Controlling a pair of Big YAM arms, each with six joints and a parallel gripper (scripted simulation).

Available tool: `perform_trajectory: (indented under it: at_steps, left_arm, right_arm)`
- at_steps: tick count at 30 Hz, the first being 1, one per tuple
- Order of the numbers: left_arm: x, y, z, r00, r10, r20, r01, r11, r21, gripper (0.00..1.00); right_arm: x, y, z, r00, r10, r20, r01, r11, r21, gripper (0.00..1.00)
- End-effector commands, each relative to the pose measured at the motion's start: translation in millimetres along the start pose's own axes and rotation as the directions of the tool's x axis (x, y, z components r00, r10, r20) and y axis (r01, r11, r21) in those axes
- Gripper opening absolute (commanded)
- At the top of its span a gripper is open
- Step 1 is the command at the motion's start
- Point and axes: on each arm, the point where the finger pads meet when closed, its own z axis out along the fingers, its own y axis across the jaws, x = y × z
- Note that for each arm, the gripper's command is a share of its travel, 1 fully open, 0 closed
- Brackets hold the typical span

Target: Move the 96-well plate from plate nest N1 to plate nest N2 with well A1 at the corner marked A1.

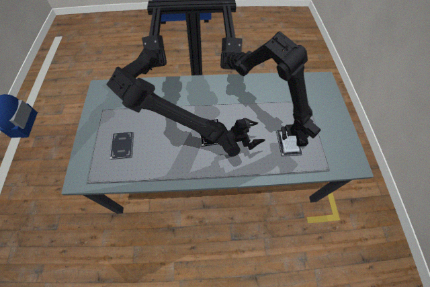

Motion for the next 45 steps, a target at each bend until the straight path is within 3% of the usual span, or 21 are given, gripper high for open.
perform_trajectory:
  at_steps: [1,26,35,37,39,45]
  left_arm:
    - [-4,3,13,1.000,0.011,-0.009,-0.011,1.000,0.010,1.00]
    - [-1,1,45,1.000,0.002,-0.010,-0.002,1.000,0.012,1.00]
    - [1,2,45,1.000,0.003,-0.012,-0.003,1.000,0.013,0.76]
    - [0,7,34,1.000,0.006,-0.008,-0.006,1.000,0.002,0.53]
    - [0,10,16,1.000,0.009,-0.005,-0.009,1.000,-0.007,0.76]
    - [-2,1,-8,1.000,0.009,-0.003,-0.009,1.000,-0.003,0.78]
  right_arm:
    - [-25,0,8,0.999,-0.030,0.030,0.030,1.000,0.002,1.00]
    - [-25,0,8,0.999,-0.030,0.030,0.030,1.000,0.002,1.00]
    - [-25,0,8,0.999,-0.030,0.030,0.030,1.000,0.002,1.00]
    - [-25,0,8,0.999,-0.030,0.030,0.030,1.000,0.002,1.00]
    - [-25,0,8,0.999,-0.030,0.030,0.030,1.000,0.002,1.00]
    - [-25,0,8,0.999,-0.030,0.030,0.030,1.000,0.002,1.00]
